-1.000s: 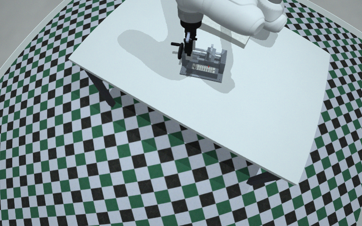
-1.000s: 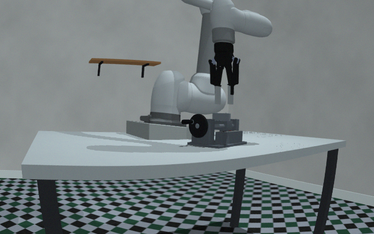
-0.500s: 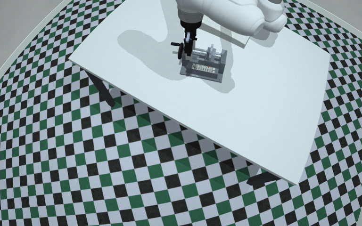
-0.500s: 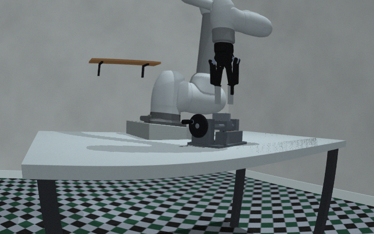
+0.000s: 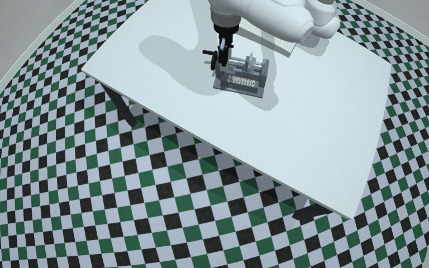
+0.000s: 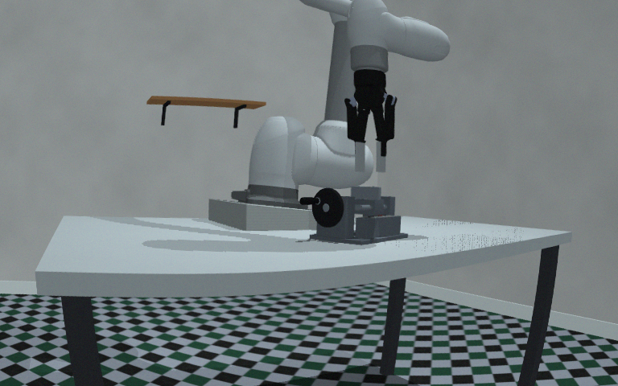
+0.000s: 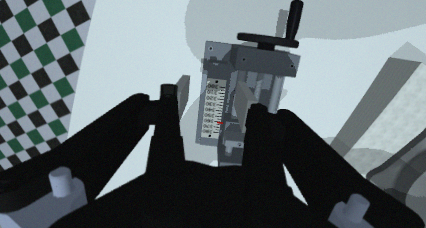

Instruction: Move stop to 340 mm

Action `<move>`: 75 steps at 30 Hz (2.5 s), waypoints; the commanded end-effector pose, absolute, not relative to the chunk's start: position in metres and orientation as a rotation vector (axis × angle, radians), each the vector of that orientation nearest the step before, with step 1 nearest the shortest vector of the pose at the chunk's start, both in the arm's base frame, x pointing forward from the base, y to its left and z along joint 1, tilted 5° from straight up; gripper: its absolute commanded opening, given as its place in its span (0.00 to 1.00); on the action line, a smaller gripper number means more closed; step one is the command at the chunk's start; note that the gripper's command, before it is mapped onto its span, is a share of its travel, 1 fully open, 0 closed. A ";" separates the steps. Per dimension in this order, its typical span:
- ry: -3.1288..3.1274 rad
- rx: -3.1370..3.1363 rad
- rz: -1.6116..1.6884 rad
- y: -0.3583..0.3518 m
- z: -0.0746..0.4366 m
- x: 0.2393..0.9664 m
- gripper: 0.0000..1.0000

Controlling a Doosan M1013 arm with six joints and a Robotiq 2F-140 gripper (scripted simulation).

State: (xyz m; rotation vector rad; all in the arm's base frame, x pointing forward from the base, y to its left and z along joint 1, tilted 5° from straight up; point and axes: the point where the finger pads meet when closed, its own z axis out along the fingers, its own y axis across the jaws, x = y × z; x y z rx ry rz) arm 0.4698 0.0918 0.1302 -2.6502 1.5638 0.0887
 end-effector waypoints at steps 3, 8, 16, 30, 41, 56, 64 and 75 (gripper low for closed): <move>1.564 -2.650 0.089 0.092 0.130 0.470 0.33; 1.564 -2.650 0.089 0.092 0.130 0.470 0.33; 1.564 -2.650 0.089 0.092 0.130 0.470 0.33; 1.564 -2.650 0.089 0.092 0.130 0.470 0.33; 1.564 -2.650 0.089 0.092 0.130 0.470 0.33; 1.564 -2.650 0.089 0.056 0.127 0.459 0.33; 1.564 -2.650 0.089 -0.014 0.122 0.438 0.33; 1.564 -2.650 0.089 -0.037 0.120 0.432 0.33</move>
